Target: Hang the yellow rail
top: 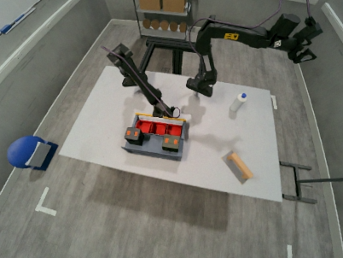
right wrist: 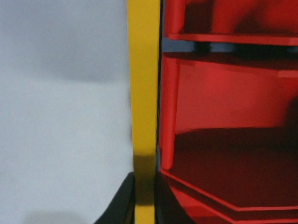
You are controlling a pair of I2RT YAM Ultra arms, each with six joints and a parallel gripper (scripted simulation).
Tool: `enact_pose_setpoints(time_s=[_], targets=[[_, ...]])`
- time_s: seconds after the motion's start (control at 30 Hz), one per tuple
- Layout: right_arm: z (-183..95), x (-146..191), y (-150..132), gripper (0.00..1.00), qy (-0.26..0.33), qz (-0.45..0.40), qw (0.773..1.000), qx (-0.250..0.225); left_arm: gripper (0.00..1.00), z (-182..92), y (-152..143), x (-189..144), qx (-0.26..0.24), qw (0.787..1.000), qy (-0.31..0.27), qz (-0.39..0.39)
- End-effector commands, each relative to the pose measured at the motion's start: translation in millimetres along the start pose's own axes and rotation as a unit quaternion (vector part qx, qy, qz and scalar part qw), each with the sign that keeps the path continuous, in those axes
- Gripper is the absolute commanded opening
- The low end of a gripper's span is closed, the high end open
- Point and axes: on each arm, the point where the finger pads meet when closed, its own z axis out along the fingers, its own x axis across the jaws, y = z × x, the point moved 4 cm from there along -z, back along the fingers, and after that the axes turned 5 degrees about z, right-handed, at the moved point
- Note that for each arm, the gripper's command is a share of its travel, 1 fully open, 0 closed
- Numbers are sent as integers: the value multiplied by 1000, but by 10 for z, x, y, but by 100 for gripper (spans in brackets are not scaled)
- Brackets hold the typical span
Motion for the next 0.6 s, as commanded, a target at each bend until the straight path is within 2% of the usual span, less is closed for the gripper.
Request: enact_pose_setpoints(time_s=[0.0,0.57], targets=[[-149,3,35,0,-13,-9,1000,-15,100,-93,148,42,-26,1000,5,3],[-145,-14,72,0,-14,-7,1000,-18,100,-93,148,42,-26,1000,5,3]])
